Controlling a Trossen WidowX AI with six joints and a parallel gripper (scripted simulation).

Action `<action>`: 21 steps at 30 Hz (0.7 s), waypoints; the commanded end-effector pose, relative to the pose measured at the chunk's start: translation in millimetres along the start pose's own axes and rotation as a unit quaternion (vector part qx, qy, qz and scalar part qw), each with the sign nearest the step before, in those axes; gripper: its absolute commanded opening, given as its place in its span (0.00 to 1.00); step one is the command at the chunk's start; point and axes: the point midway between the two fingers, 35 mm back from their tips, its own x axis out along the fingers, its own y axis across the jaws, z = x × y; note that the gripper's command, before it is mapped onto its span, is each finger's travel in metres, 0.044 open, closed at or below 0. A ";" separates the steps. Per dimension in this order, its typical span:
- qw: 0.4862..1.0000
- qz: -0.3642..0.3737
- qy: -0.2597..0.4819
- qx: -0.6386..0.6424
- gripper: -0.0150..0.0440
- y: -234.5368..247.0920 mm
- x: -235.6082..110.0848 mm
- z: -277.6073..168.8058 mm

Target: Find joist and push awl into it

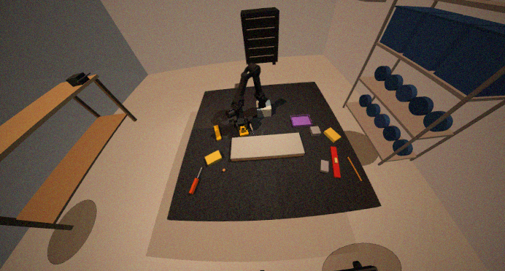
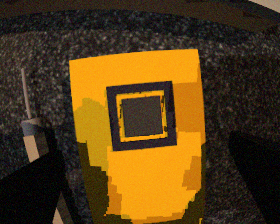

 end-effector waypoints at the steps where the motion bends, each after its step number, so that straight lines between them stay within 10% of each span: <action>1: 1.000 0.003 0.000 0.003 0.96 2.2 3.7 -1.8; 21: 1.000 0.003 0.000 0.003 0.66 2.2 3.7 -1.8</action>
